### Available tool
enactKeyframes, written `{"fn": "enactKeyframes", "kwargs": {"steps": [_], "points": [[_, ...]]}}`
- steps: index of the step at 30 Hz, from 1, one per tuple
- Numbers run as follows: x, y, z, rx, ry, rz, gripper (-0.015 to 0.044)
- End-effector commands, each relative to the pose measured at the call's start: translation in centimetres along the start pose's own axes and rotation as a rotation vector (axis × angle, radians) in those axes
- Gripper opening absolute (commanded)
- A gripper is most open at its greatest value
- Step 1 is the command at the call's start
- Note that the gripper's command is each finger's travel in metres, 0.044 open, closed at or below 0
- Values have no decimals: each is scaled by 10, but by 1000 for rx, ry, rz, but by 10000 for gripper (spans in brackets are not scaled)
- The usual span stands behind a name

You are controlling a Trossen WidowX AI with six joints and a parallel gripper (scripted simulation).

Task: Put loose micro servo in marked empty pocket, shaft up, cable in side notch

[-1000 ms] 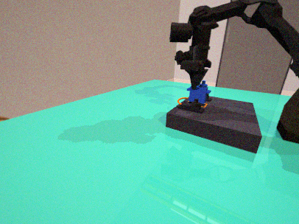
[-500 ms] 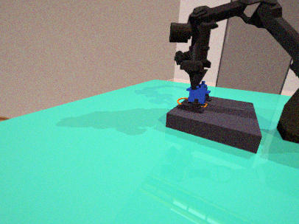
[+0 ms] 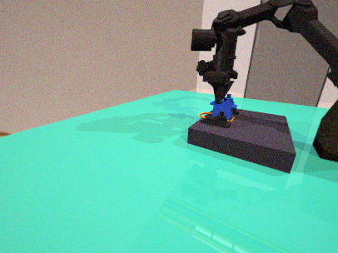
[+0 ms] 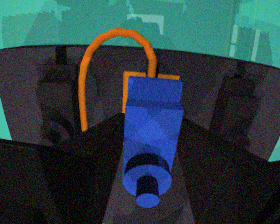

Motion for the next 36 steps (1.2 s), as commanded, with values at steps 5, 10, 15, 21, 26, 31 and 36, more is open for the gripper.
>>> {"fn": "enactKeyframes", "kwargs": {"steps": [5, 10, 15, 21, 26, 31, 36], "points": [[6, -1, 1, -6, 4, -7, 0], [7, -1, 1, -6, 4, -7, 0], [7, -1, 1, -6, 4, -7, 0], [9, -1, 1, -6, 4, -7, 0], [9, -1, 1, -6, 4, -7, 0], [9, -1, 1, -6, 4, -7, 0], [9, -1, 1, -6, 4, -7, 0]]}}
Point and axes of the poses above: the point midway between the two fingers, 35 mm back from their tips, its own x axis out along the fingers, its own z axis across the jaws, y = z × x, the point moved 4 cm from there along -x, back along the fingers, and after that the axes turned 9 degrees about -x, right-handed, at the moved point
